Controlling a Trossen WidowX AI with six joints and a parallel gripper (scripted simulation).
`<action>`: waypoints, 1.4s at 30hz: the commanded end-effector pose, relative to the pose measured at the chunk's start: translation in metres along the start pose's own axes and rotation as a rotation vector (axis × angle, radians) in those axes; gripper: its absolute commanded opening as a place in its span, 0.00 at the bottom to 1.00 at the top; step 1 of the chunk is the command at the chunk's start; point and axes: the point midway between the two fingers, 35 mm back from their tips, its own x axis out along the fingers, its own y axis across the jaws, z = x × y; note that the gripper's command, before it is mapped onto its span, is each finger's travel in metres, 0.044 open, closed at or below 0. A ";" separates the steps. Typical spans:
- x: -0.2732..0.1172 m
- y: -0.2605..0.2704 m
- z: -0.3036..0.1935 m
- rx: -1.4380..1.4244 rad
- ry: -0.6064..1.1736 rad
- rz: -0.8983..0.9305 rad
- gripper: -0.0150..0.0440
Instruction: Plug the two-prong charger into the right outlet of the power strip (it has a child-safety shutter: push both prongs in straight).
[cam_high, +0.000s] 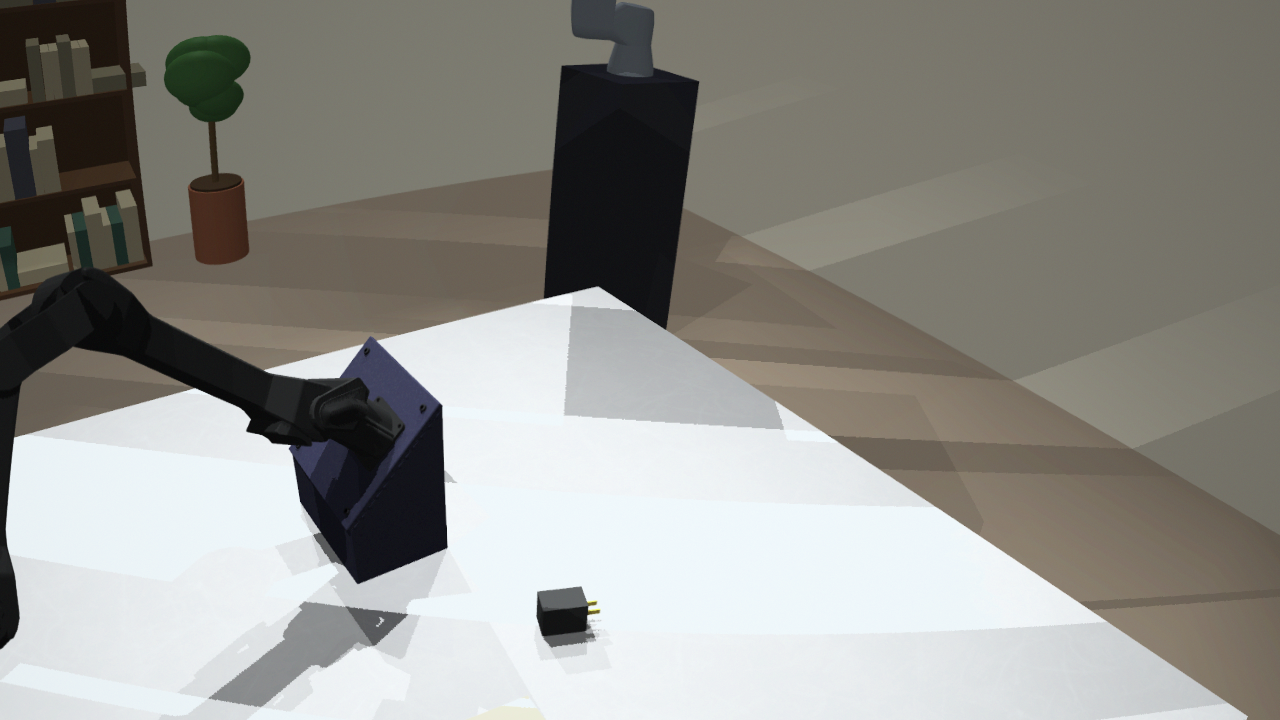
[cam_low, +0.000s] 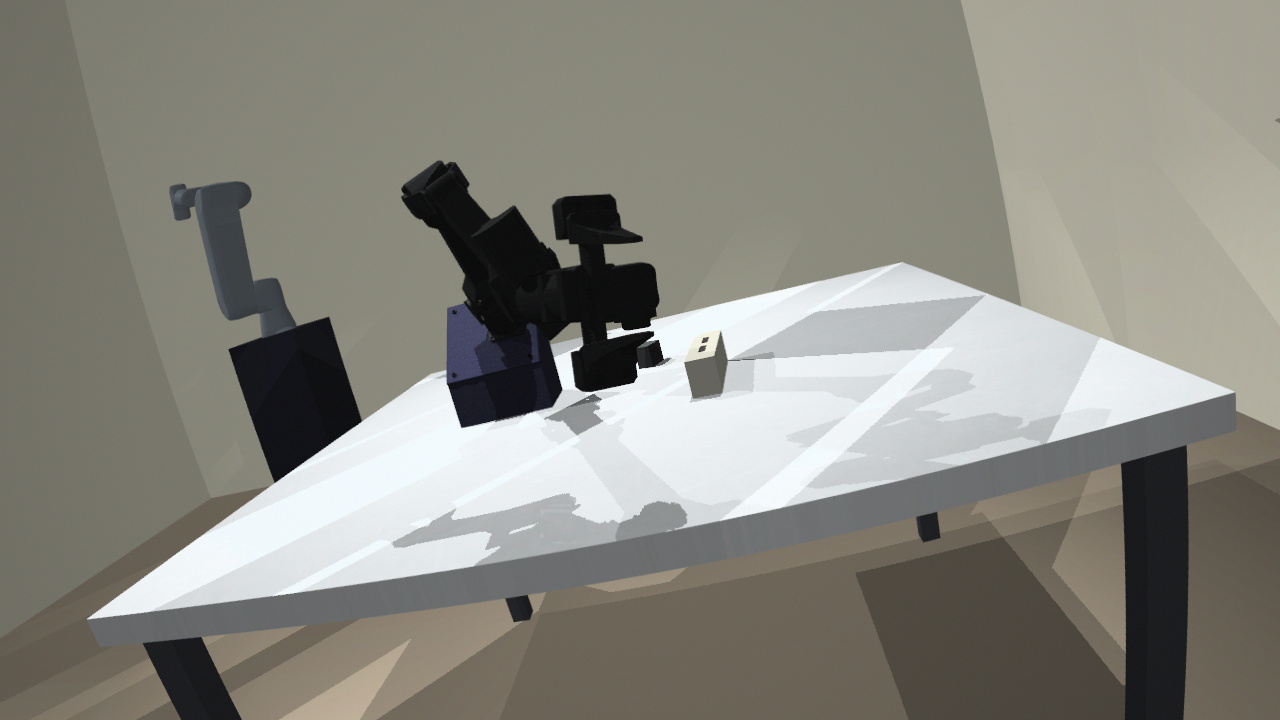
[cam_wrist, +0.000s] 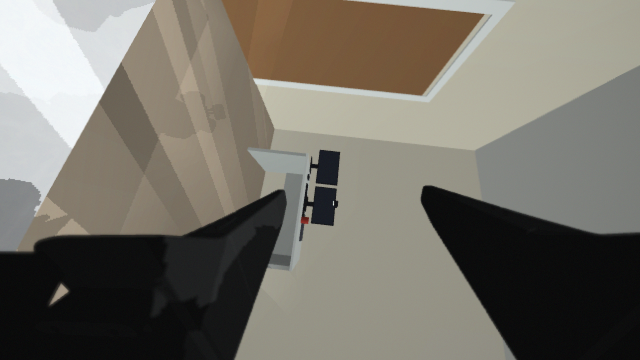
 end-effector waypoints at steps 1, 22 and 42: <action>0.000 0.000 0.001 0.002 -0.001 0.001 0.98; -0.010 0.044 0.144 0.447 -0.217 0.290 1.00; -0.073 0.066 0.308 0.726 -0.425 0.683 1.00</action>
